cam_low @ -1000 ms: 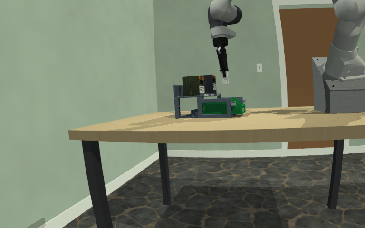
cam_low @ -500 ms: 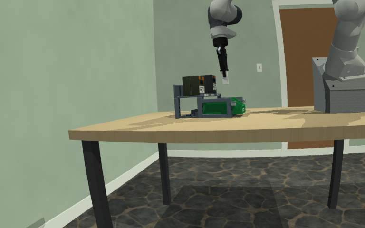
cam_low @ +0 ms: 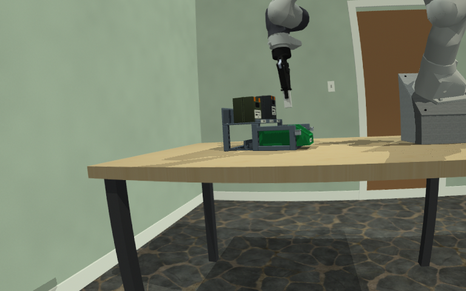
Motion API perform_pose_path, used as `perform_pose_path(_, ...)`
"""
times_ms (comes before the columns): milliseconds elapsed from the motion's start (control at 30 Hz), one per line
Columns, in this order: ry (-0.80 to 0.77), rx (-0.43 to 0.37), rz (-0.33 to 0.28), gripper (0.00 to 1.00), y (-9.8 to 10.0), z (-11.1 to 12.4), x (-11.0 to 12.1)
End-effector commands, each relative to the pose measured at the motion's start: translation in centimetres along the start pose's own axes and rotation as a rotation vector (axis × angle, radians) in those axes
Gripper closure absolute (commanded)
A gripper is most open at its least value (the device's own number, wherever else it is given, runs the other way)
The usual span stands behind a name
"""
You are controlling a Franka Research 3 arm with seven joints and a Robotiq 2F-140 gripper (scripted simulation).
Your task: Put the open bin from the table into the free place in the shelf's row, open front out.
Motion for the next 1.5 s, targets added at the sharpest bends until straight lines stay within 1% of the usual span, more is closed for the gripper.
perform_pose_path(0, -0.040, -0.002, 0.000, 1.00, 0.1, -0.2, 0.3)
perform_pose_path(100, -0.224, -0.006, 0.001, 1.00, -0.4, -1.4, 1.2)
perform_pose_path(367, -0.394, -0.011, 0.003, 1.00, -0.9, -2.5, 2.0)
perform_pose_path(433, -0.394, -0.011, 0.003, 1.00, -0.9, -2.5, 2.0)
perform_pose_path(467, -0.448, -0.013, 0.004, 1.00, -1.0, -2.9, 2.3)
perform_pose_path(933, -0.742, -0.022, 0.009, 1.00, -1.7, -5.0, 3.5)
perform_pose_path(1000, -0.742, -0.022, 0.009, 1.00, -1.7, -5.0, 3.5)
perform_pose_path(1033, -0.796, -0.023, 0.010, 1.00, -1.8, -5.3, 3.7)
perform_pose_path(1467, -1.062, -0.032, 0.017, 1.00, -2.4, -7.4, 4.6)
Point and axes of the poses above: the point where the finger pads meet when closed, its own y axis back along the fingers, its own x axis across the jaws, z = x × y, the point moved 1 cm from there along y, back along the fingers, and after that the axes turned 6 degrees about y, right-handed, at the moved point
